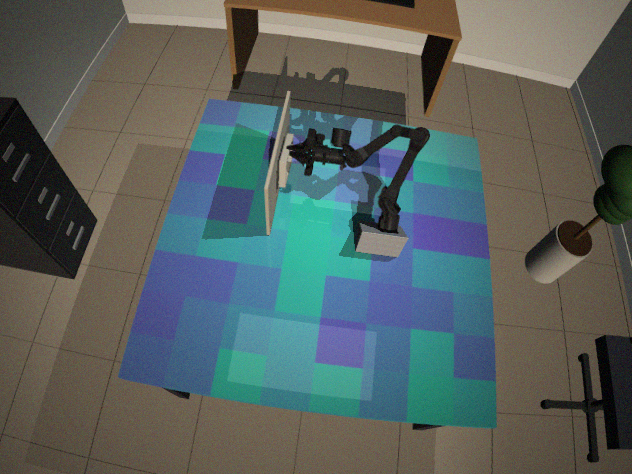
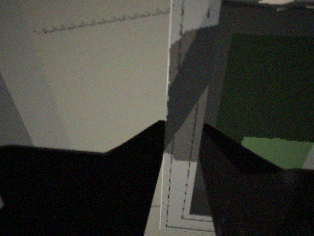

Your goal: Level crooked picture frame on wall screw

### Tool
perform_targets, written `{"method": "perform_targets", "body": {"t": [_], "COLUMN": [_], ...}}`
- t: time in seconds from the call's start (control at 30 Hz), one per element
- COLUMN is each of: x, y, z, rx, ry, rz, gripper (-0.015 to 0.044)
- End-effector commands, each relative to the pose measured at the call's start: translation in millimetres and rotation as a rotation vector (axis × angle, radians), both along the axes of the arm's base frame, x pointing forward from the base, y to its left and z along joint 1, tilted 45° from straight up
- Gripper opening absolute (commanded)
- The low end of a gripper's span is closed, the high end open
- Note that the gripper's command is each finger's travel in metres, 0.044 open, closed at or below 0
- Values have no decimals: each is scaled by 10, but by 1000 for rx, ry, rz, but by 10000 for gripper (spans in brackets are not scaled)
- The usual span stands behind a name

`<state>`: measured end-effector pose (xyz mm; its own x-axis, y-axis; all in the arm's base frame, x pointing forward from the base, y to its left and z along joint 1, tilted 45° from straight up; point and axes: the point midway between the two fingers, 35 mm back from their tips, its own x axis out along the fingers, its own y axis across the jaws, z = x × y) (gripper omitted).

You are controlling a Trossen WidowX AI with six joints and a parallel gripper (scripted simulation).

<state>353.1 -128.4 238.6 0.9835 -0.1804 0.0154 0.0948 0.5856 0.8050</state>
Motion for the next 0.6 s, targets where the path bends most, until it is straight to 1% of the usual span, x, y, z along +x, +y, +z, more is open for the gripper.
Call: {"method": "perform_targets", "body": {"t": [0.0,0.57], "x": [8,2], "y": [19,-4], "z": [-9,-21], "rx": [-3,-9], "ry": [-3,3], "rz": [15,4], "gripper": [0,0]}}
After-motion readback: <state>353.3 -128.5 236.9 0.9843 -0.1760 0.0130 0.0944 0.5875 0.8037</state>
